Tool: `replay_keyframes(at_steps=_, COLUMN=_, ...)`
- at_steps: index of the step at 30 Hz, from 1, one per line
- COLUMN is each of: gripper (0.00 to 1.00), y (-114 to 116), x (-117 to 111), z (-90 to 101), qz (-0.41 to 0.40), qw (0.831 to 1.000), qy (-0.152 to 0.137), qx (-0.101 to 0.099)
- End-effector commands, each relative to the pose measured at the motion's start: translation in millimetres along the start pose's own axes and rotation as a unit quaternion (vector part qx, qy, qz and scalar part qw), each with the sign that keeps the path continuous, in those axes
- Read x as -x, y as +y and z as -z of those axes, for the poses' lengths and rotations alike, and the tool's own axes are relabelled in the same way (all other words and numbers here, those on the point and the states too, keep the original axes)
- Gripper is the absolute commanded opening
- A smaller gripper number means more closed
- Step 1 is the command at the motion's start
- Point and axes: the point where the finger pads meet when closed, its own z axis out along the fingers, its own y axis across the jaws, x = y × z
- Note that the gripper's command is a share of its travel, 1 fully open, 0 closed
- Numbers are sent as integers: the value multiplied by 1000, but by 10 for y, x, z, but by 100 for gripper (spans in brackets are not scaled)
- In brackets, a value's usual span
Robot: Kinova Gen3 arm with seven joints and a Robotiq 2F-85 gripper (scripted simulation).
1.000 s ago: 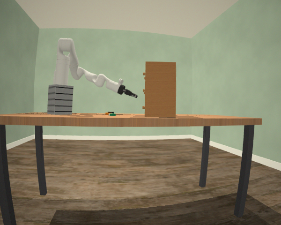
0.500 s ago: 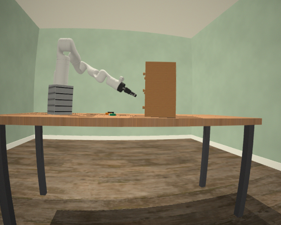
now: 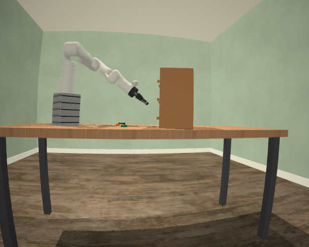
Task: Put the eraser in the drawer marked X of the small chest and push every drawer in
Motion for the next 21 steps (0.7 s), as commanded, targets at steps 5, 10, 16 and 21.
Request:
replay_keyframes(at_steps=5, gripper=100, y=-27, x=-95, z=78, qz=-19, qw=999, qy=-28, qx=-4)
replay_keyframes(at_steps=10, gripper=100, y=-26, x=-109, z=136, qz=-19, qw=998, qy=-57, qx=-4)
replay_keyframes(at_steps=16, gripper=100, y=-25, x=-124, z=205, qz=-19, qw=996, qy=-90, qx=-5)
replay_keyframes(at_steps=21, gripper=100, y=-25, x=-132, z=239, qz=-19, qw=994, qy=-107, qx=-5)
